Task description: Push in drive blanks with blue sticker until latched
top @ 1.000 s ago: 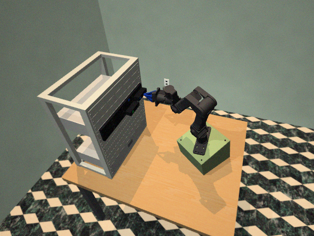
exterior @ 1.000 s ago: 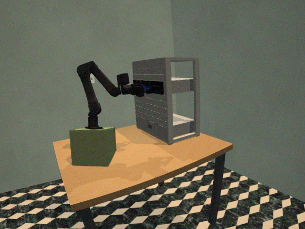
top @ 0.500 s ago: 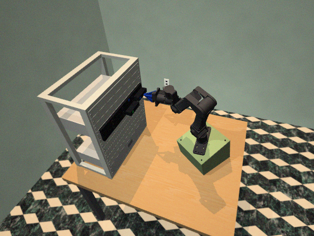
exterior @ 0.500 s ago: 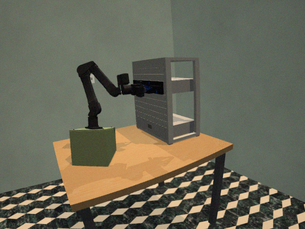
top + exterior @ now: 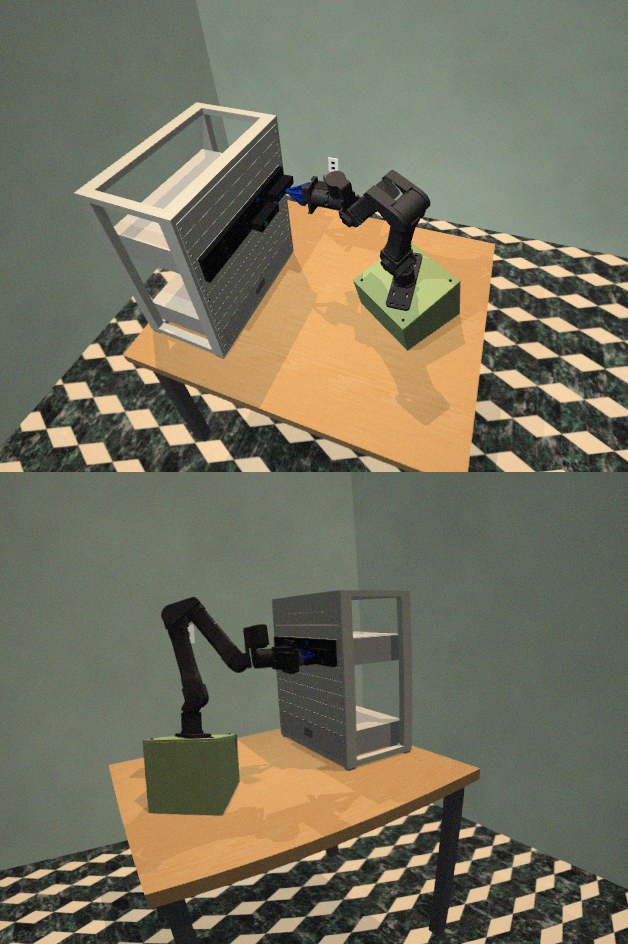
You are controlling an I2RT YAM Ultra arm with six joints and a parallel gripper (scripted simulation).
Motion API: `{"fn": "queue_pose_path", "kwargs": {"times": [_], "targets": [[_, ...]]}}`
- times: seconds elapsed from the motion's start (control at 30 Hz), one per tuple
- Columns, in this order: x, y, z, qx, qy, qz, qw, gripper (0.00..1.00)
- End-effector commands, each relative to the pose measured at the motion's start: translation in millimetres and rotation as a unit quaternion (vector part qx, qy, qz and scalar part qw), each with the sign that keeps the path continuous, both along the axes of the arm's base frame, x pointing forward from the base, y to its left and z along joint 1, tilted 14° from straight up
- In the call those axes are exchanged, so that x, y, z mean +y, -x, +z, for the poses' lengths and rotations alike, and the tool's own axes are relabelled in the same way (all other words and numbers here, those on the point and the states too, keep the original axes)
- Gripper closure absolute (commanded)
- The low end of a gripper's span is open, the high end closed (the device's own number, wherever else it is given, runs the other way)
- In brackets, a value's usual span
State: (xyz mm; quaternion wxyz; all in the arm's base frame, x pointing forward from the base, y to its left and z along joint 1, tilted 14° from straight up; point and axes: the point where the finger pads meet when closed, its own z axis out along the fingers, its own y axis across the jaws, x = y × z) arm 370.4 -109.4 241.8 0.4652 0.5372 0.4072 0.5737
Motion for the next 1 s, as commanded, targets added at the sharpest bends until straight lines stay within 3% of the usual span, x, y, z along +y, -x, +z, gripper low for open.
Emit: {"fn": "queue_pose_path", "kwargs": {"times": [0.0, 0.73, 0.97], "targets": [[-6.1, -7.6, 20.8, -0.027, 0.021, -0.01, 0.999, 1.0], [-5.4, -8.6, 21.1, -0.027, 0.021, -0.008, 0.999, 1.0], [-6.5, -17.8, 24.4, -0.027, 0.021, -0.007, 0.999, 1.0]]}}
